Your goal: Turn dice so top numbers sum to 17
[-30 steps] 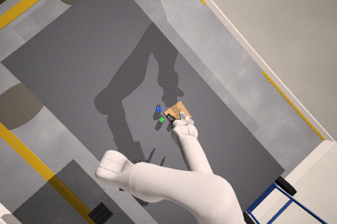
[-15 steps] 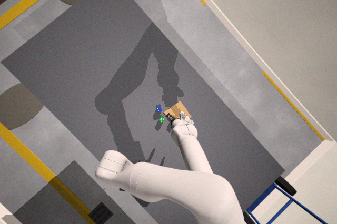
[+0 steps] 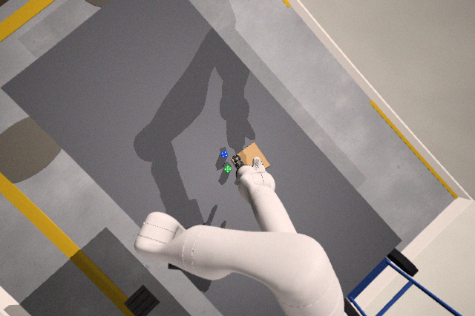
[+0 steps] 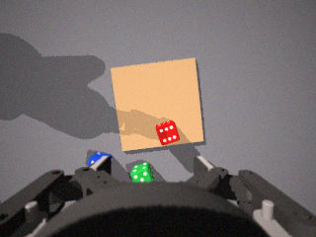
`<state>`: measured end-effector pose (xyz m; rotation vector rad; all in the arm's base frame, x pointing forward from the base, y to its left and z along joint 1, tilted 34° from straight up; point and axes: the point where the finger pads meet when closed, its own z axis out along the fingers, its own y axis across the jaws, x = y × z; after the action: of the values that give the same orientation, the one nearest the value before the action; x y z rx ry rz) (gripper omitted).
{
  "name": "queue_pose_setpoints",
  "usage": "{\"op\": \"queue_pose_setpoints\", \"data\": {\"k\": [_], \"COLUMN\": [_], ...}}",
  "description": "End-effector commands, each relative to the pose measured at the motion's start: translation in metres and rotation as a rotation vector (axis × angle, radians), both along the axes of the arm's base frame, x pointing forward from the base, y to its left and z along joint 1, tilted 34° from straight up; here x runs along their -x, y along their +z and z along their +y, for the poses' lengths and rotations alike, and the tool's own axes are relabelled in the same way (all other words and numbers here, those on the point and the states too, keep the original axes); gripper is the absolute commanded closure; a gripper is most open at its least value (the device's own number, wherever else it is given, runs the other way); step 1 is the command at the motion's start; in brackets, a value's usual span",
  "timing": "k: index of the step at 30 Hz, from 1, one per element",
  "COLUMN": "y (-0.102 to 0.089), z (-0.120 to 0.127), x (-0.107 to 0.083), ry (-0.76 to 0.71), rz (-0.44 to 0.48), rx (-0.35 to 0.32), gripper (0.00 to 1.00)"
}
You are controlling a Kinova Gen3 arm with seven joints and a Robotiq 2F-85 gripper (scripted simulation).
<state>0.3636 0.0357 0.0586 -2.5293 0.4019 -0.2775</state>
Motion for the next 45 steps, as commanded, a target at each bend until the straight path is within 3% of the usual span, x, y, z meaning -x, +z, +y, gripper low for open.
{"op": "queue_pose_setpoints", "data": {"k": [1,7,20,22,36,45], "y": [0.003,0.007,0.023,0.023,0.035,0.039], "z": [0.01,0.023,0.062,0.062,0.082,0.085], "x": [0.003,0.008,0.017,0.017,0.015,0.013], "ry": [-0.049,-0.184,-0.73,-0.73,-1.257,-1.402], "rz": [0.039,0.137,0.481,0.481,0.731,0.787], "rx": [-0.016,-0.071,-0.254,-0.254,-0.422,-0.475], "gripper": [0.0,0.0,0.0,0.0,0.0,0.0]}}
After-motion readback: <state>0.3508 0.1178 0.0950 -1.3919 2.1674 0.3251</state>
